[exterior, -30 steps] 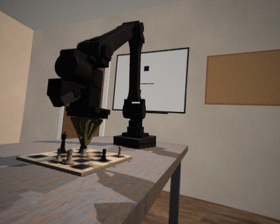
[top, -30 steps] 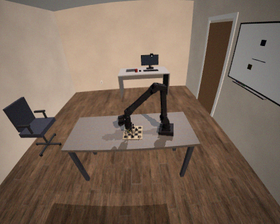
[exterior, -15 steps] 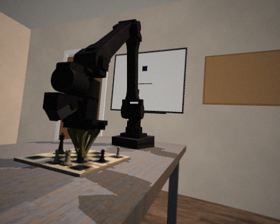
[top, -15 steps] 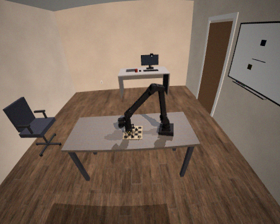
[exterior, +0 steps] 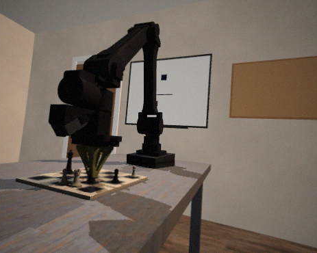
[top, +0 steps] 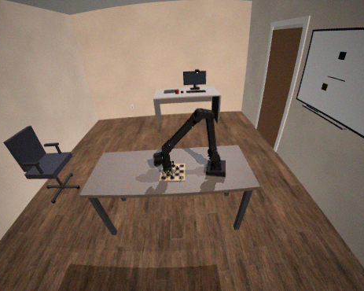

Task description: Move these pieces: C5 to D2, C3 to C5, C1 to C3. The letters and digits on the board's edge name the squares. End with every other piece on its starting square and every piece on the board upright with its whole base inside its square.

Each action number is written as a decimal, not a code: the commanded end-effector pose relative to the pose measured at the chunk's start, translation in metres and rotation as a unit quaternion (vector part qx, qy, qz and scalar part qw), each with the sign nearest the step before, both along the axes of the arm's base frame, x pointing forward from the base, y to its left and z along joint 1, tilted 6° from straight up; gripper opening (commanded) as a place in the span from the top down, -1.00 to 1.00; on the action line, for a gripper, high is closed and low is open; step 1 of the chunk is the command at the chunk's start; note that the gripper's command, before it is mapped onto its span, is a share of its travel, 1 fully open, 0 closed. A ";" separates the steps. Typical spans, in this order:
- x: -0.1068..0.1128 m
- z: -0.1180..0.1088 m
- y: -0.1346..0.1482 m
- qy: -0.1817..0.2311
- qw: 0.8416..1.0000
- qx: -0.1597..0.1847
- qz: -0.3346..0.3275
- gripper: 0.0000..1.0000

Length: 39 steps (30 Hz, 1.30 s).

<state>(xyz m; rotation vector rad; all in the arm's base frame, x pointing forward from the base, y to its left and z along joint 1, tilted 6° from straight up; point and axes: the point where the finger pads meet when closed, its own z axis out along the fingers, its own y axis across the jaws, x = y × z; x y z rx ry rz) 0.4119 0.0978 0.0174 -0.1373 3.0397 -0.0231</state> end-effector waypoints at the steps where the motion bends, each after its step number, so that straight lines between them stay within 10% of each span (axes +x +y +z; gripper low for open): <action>1: 0.015 0.014 0.001 -0.021 1.000 0.007 0.005 1.00; 39: 0.018 0.015 0.001 -0.023 1.000 0.006 0.011 1.00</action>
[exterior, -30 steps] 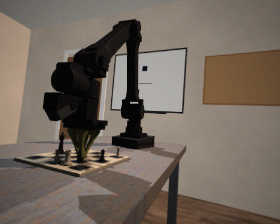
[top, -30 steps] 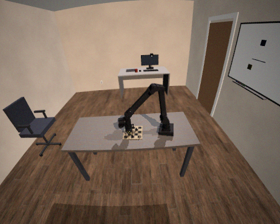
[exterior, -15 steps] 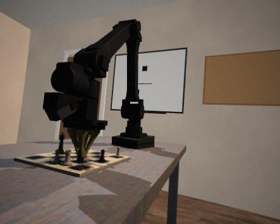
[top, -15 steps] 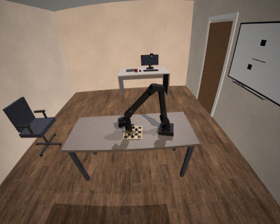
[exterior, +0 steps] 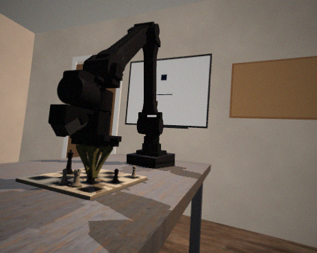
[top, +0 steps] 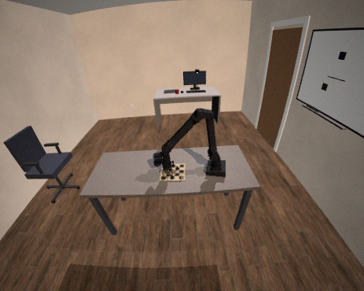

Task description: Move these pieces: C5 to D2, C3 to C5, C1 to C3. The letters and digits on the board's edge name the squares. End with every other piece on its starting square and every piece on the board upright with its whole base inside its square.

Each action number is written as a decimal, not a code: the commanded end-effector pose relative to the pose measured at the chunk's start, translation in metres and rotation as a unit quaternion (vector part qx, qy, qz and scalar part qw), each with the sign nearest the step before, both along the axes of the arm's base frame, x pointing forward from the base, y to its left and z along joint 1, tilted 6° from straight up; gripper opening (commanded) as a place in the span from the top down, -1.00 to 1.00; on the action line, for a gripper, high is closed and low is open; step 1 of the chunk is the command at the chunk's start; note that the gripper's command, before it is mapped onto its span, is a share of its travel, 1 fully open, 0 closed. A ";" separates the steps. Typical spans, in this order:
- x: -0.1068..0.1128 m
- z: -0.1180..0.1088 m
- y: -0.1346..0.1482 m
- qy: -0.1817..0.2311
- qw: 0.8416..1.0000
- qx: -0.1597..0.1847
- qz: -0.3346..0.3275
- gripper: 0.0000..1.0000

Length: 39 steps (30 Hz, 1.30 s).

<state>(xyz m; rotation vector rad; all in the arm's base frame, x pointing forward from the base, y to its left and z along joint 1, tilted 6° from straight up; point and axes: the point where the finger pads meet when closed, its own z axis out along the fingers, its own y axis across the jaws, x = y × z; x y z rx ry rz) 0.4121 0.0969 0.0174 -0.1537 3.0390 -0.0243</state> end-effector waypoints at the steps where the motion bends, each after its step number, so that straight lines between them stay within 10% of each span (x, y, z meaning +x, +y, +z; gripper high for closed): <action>1: 0.018 0.015 0.002 -0.023 1.000 0.007 0.006 1.00; 39: 0.010 0.000 0.000 -0.009 1.000 0.004 0.006 1.00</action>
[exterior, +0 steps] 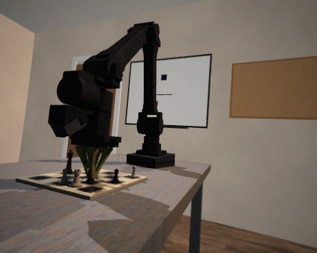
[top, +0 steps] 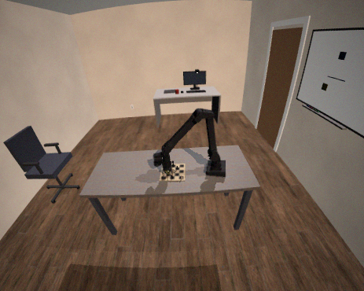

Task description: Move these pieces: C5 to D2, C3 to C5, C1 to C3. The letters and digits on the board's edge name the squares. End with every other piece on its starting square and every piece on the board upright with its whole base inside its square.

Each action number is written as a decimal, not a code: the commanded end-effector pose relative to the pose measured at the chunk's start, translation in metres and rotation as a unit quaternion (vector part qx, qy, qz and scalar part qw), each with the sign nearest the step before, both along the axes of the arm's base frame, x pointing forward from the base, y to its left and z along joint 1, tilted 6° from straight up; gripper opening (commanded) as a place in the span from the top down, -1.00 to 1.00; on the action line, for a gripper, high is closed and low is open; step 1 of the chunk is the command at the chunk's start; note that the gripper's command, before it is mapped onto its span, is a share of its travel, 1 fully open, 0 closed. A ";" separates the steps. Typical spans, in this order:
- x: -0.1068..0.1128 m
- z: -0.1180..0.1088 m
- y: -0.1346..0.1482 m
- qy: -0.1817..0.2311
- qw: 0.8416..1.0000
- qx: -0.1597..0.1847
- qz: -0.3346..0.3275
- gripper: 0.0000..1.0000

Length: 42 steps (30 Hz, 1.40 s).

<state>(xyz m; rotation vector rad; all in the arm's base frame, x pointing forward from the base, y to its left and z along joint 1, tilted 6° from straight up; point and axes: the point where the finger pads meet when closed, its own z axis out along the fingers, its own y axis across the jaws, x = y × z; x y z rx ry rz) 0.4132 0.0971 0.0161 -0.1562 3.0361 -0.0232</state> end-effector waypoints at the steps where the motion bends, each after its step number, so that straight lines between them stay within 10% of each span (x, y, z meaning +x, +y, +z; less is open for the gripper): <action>1: 0.010 0.002 0.000 -0.009 1.000 0.004 0.005 1.00; 42: 0.010 0.003 0.000 -0.010 1.000 0.004 0.005 0.89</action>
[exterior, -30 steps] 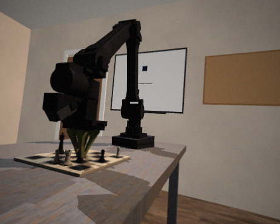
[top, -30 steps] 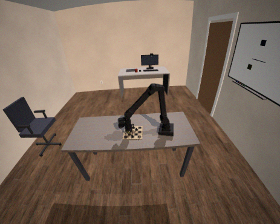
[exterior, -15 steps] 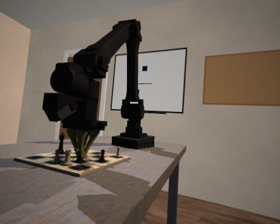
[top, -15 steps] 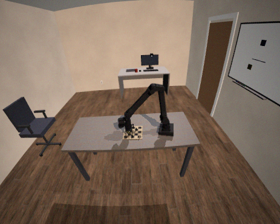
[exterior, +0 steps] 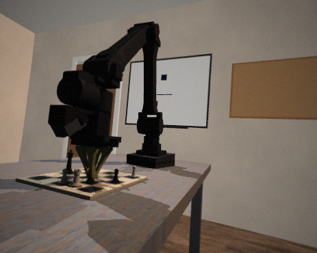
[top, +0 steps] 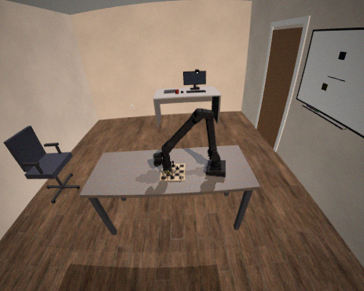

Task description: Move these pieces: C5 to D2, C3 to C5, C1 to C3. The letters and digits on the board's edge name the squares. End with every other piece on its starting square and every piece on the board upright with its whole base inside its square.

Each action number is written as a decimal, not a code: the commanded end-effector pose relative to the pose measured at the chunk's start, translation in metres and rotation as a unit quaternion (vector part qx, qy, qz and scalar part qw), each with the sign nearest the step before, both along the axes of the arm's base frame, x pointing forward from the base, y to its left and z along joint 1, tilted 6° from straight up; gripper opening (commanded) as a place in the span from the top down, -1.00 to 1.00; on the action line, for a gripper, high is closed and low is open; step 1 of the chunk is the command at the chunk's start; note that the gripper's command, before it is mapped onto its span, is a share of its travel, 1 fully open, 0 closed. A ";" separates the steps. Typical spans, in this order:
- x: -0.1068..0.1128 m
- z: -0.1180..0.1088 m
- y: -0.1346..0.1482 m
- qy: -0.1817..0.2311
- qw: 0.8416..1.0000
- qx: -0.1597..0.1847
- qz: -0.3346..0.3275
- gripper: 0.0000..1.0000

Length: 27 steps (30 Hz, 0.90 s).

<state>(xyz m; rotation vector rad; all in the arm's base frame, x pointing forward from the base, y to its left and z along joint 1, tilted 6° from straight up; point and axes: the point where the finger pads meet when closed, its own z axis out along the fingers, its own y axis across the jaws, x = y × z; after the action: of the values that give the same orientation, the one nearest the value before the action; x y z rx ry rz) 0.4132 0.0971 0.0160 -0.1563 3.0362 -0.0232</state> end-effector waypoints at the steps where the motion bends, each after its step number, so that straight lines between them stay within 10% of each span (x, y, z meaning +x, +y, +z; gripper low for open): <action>1: 0.010 0.003 0.000 -0.010 1.000 0.004 0.005 0.76; 10: 0.010 0.003 0.000 -0.010 1.000 0.004 0.005 0.37; 27: 0.023 0.036 0.004 -0.034 0.999 0.009 0.006 0.37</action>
<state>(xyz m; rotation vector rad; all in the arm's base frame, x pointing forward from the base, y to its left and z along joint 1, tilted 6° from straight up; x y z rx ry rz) 0.4114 0.0967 0.0171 -0.1571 3.0423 -0.0251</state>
